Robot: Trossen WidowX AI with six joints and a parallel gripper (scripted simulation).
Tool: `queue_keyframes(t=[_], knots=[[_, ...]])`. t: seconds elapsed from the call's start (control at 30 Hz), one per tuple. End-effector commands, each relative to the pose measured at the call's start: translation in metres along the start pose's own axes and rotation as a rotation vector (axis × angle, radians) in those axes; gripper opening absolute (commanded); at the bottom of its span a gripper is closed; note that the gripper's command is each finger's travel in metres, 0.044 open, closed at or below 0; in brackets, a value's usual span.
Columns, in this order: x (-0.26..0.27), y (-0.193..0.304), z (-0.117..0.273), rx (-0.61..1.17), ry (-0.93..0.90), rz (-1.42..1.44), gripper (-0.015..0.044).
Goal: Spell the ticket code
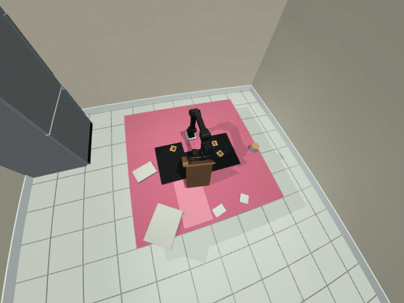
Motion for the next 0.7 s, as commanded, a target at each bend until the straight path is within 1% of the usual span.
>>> queue_keyframes(t=[0.0, 0.67], knots=[[-0.0011, 0.0013, 0.0006, 0.002, -0.004, 0.003, 0.0], [-0.0076, 0.0027, 0.0001, 0.002, -0.003, 0.003, 0.0]])
Point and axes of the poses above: the point midway between the two fingers, 35 mm back from their tips, its own z axis back along the fingers, its own x axis across the jaws, y = z × x, the point moved 5 cm from there along z, back along the fingers, and after that the axes turned 13 degrees about z, right-handed, at the moved point
